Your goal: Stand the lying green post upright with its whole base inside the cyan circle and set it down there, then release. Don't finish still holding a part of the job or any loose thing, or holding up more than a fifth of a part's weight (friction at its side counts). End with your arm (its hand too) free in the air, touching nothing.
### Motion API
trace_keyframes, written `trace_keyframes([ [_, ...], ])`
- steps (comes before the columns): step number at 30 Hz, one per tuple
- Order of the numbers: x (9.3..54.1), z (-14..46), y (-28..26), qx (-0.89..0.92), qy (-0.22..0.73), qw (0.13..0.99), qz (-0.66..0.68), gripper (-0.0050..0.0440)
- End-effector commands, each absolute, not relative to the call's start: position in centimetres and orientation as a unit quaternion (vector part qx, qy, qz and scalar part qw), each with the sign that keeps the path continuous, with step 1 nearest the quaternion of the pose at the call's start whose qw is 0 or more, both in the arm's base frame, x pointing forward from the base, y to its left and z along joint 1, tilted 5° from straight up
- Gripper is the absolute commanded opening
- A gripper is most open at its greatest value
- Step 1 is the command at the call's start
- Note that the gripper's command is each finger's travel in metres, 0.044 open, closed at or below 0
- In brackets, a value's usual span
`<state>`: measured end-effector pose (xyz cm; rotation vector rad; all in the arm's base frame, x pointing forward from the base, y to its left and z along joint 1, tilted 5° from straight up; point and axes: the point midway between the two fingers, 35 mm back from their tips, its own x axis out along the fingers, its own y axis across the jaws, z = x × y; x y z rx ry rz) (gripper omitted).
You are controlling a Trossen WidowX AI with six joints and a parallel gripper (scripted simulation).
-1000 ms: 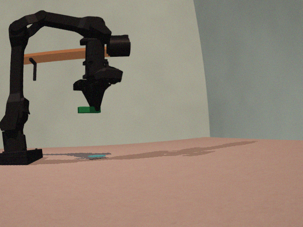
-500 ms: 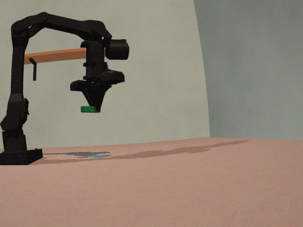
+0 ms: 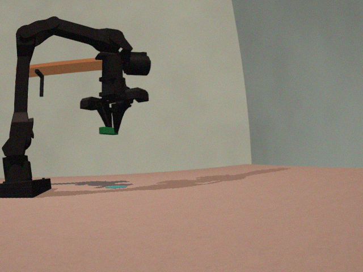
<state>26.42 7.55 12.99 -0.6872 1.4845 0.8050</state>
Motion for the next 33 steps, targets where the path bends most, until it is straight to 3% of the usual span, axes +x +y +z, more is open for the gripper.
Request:
trace_keyframes([
  [1,26.4,13.4,8.9,-0.321,0.626,0.603,0.376,0.0022],
  [33,27.4,12.2,10.7,-0.291,0.581,0.64,0.41,0.0022],
])
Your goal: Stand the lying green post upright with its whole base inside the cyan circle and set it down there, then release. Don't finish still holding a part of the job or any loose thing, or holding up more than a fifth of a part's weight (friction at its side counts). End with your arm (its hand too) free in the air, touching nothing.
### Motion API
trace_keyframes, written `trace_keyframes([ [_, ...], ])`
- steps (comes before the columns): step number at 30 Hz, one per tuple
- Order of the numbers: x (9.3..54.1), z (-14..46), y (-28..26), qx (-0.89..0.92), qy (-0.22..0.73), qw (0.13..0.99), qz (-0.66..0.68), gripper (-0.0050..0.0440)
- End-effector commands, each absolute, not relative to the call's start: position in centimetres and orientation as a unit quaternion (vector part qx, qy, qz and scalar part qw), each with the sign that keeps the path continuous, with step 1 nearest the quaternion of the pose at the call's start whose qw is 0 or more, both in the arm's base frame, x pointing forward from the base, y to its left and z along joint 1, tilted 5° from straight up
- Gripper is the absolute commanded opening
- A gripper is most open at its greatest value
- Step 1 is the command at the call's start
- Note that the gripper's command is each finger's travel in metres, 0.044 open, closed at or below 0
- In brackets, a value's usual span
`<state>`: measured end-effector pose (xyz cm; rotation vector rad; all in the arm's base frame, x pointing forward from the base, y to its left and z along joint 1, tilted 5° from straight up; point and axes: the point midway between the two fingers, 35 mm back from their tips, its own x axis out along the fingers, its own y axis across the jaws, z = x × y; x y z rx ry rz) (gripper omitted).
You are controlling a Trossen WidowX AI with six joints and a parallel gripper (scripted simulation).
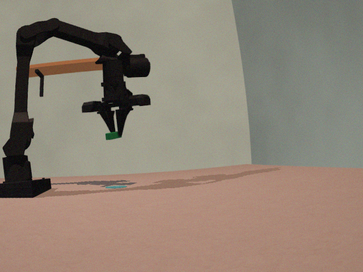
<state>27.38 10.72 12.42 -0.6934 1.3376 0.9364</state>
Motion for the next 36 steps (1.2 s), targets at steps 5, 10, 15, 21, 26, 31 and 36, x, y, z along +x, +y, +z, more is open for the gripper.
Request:
trace_keyframes([
  [5,27.7,11.8,10.8,-0.277,0.573,0.653,0.412,0.0022],
  [10,27.9,11.6,10.8,-0.265,0.566,0.663,0.413,0.0022],
  [15,28.2,11.4,10.9,-0.254,0.558,0.672,0.415,0.0022],
  [21,28.6,11.1,11.0,-0.237,0.546,0.687,0.417,0.0022],
  [26,28.9,10.8,11.0,-0.224,0.536,0.698,0.419,0.0022],
  [31,29.0,10.7,11.1,-0.215,0.53,0.705,0.42,0.0022],
  [36,29.3,10.5,11.1,-0.202,0.519,0.716,0.422,0.0022],
])
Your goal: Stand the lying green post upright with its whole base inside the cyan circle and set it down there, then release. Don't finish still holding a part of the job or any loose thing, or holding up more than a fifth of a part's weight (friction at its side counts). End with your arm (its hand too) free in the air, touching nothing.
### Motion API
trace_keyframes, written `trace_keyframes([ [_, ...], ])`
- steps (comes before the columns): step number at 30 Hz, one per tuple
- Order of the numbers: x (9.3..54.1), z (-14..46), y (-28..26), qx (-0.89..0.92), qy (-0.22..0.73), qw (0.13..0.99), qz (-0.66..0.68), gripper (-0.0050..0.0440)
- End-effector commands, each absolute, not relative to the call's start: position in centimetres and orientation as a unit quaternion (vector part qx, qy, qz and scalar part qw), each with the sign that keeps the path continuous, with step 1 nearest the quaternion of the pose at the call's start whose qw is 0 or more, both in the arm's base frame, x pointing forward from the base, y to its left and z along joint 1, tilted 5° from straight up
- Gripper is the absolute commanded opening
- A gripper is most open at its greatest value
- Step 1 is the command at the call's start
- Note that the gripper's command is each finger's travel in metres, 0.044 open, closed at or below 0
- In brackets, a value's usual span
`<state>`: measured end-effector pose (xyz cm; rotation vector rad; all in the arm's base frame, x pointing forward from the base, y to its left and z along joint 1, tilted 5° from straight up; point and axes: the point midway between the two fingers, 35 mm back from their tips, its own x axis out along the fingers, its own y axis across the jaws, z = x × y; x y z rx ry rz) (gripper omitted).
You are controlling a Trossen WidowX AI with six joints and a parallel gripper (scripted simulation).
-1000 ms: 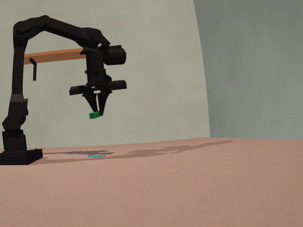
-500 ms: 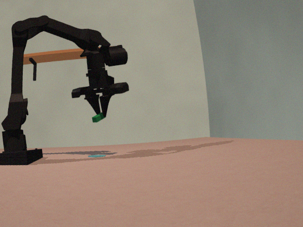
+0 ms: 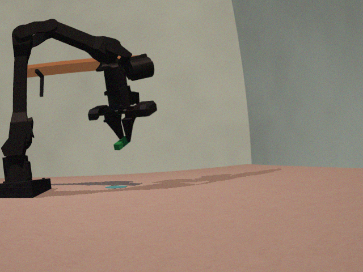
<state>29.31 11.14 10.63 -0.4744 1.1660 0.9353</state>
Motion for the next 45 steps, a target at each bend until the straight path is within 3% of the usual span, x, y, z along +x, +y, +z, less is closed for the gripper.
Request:
trace_keyframes([
  [1,29.4,10.4,11.1,-0.199,0.516,0.718,0.422,0.0022],
  [45,31.0,9.7,10.7,-0.103,0.416,0.79,0.439,0.0022],
])
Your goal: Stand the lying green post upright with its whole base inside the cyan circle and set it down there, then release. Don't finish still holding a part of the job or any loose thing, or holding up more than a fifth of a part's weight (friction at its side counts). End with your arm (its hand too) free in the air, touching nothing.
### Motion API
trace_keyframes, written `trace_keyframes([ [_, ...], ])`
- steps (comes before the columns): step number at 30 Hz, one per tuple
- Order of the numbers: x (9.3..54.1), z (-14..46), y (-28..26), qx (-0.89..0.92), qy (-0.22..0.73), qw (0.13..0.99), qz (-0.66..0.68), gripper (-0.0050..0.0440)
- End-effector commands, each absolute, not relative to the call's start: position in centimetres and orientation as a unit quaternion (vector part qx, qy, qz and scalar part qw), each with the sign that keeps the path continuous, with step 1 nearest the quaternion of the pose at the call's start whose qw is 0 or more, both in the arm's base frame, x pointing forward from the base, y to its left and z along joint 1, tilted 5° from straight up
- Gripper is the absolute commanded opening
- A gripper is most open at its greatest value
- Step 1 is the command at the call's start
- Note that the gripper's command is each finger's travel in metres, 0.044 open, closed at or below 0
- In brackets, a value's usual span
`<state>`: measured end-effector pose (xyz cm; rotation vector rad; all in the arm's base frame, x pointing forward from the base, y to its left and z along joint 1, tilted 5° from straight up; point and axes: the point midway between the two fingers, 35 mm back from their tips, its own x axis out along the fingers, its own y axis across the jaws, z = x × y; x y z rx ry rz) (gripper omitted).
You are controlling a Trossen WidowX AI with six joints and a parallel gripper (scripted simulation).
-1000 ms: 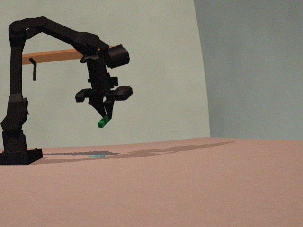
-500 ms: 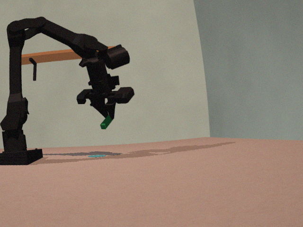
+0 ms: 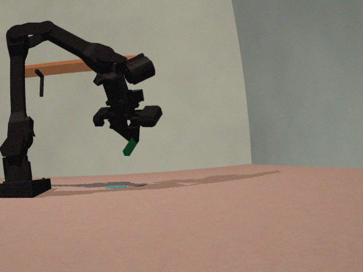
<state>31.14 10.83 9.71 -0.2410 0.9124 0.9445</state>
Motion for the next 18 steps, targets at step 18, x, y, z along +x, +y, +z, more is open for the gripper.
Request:
trace_keyframes([
  [18,31.31,9.77,10.31,-0.068,0.365,0.813,0.448,0.0022],
])
